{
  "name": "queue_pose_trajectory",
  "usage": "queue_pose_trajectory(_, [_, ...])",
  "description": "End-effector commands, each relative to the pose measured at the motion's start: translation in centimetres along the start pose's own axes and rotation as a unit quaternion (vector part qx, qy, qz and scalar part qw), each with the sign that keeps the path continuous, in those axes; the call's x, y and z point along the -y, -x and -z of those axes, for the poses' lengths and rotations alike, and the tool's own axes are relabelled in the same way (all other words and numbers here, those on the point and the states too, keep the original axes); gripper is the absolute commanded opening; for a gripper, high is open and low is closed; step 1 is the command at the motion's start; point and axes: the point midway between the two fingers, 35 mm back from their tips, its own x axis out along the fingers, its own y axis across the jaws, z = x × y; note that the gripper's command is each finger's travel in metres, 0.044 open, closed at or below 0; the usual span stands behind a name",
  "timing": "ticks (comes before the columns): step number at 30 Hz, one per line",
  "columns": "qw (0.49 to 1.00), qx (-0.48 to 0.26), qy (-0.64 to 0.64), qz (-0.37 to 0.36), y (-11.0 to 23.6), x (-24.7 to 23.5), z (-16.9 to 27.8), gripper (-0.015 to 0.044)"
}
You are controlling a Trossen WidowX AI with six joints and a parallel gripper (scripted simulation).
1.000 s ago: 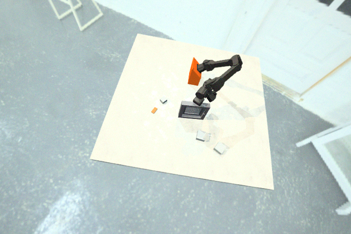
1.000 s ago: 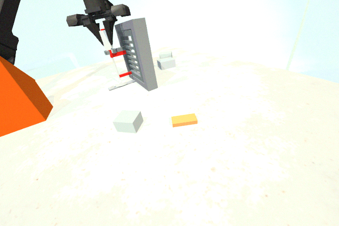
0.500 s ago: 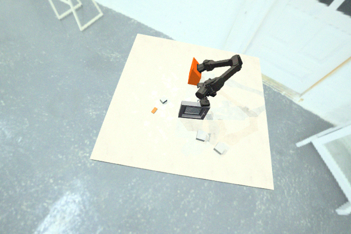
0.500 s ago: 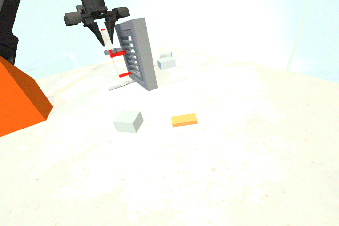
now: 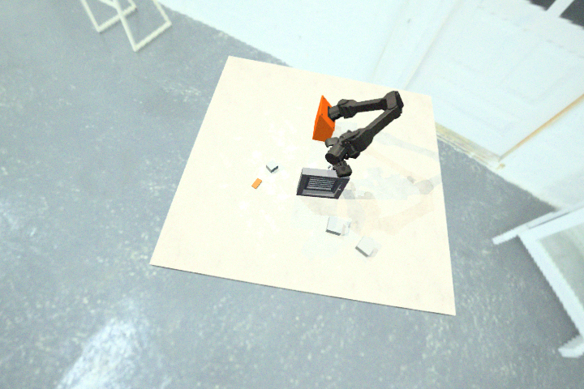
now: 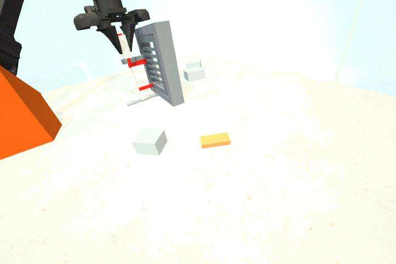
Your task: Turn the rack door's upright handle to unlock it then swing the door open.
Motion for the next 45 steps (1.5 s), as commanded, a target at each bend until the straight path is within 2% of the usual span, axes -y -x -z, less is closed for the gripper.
queue_pose_trajectory(1, [1.000,-0.001,0.013,0.003,0.04,0.14,-0.01,0.0040])
queue_pose_trajectory(10, [1.000,-0.001,0.013,0.003,0.04,0.14,-0.01,0.0277])
queue_pose_trajectory(11, [1.000,-0.001,0.013,0.003,0.04,0.14,-0.01,0.0286])
queue_pose_trajectory(20, [0.985,-0.001,-0.172,0.003,0.02,0.10,-0.02,0.0286])
queue_pose_trajectory(28, [0.932,0.000,-0.363,0.003,0.02,0.10,-0.02,0.0286])
queue_pose_trajectory(36, [0.842,0.000,-0.539,0.003,0.03,0.11,0.00,0.0286])
queue_pose_trajectory(45, [0.702,0.001,-0.712,0.003,0.04,0.11,0.00,0.0286])
